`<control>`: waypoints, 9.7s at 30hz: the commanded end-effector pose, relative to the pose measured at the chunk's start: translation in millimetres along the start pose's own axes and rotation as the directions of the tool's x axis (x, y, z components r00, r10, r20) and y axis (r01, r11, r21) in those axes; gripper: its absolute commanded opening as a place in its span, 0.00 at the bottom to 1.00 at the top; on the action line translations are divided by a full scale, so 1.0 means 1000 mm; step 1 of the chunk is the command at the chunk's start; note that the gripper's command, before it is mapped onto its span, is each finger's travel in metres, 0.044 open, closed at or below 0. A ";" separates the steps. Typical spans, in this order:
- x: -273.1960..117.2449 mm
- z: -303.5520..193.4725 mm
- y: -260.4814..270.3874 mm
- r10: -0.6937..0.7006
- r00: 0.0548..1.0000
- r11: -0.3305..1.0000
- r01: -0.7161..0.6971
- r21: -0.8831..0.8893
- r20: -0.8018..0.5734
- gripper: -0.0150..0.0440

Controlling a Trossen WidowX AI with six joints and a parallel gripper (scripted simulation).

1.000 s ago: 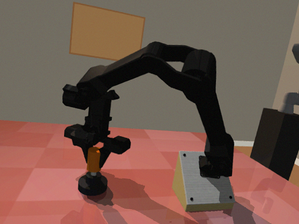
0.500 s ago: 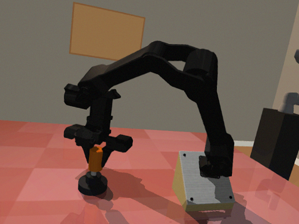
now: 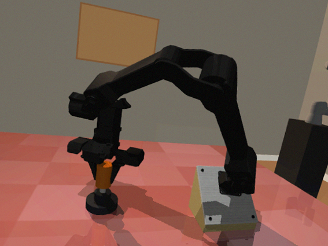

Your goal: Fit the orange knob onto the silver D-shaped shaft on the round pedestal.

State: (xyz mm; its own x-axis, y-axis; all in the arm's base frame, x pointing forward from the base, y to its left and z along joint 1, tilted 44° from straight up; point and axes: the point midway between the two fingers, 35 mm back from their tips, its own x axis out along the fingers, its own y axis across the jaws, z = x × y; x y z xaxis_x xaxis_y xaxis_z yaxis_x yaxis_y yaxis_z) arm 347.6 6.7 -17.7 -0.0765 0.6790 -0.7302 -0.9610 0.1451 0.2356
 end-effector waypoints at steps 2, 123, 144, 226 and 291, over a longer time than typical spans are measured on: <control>0.000 -0.001 -0.003 0.000 1.000 1.000 0.000 -0.006 0.000 0.25; 0.000 -0.001 0.001 0.000 1.000 0.911 0.000 -0.412 0.000 0.25; 0.003 -0.001 -0.001 0.000 1.000 0.911 0.000 -0.412 0.000 0.25; 0.000 -0.001 0.001 0.000 1.000 0.665 0.000 -0.747 0.000 0.25; 0.000 -0.001 -0.003 0.000 1.000 0.625 0.001 -0.781 0.000 0.25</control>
State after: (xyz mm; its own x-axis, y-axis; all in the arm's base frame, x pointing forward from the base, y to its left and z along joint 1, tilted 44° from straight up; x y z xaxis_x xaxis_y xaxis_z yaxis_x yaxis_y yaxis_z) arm 349.4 5.9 -17.7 -0.0788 0.6801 -0.7288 -0.8133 -0.4667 -0.3475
